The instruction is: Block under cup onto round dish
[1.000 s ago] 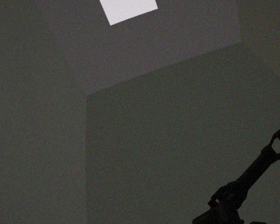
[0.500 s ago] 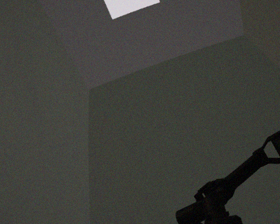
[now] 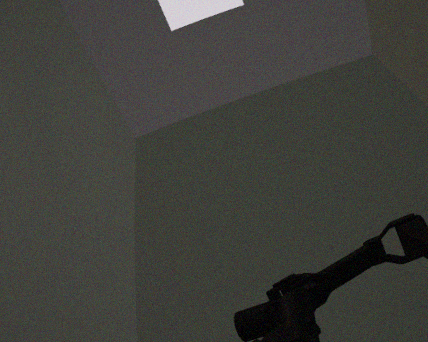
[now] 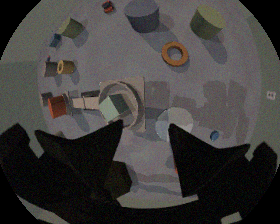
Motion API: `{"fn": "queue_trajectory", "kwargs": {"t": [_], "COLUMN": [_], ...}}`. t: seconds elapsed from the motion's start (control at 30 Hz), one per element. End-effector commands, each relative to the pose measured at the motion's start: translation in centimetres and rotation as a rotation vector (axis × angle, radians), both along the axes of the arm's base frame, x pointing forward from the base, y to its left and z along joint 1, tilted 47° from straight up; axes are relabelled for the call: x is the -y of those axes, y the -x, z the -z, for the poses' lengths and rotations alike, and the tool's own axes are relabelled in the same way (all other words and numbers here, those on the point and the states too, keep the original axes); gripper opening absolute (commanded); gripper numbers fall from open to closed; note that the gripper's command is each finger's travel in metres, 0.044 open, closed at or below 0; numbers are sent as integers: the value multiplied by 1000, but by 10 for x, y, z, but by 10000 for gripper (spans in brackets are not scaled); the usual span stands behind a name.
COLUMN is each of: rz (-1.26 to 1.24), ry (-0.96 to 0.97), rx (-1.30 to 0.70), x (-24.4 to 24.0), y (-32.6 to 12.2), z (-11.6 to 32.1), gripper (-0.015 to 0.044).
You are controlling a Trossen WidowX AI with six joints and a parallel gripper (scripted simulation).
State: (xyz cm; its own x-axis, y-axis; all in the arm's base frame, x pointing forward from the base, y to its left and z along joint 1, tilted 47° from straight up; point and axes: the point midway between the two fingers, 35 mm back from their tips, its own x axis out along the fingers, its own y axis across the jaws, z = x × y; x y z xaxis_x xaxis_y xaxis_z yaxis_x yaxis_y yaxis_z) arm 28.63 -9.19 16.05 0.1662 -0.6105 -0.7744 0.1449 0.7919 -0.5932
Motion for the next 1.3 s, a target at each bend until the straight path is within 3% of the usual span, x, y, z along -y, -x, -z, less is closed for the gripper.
{"fn": "queue_trajectory", "kwargs": {"t": [0.0,0.8,1.27], "rz": [93,721,735], "ry": [-29,25,27], "rx": [65,541,557], "x": [-11,-52,-42], "y": [-8,-16,-17], "z": [6,33,44], "gripper": [260,260,260]}}
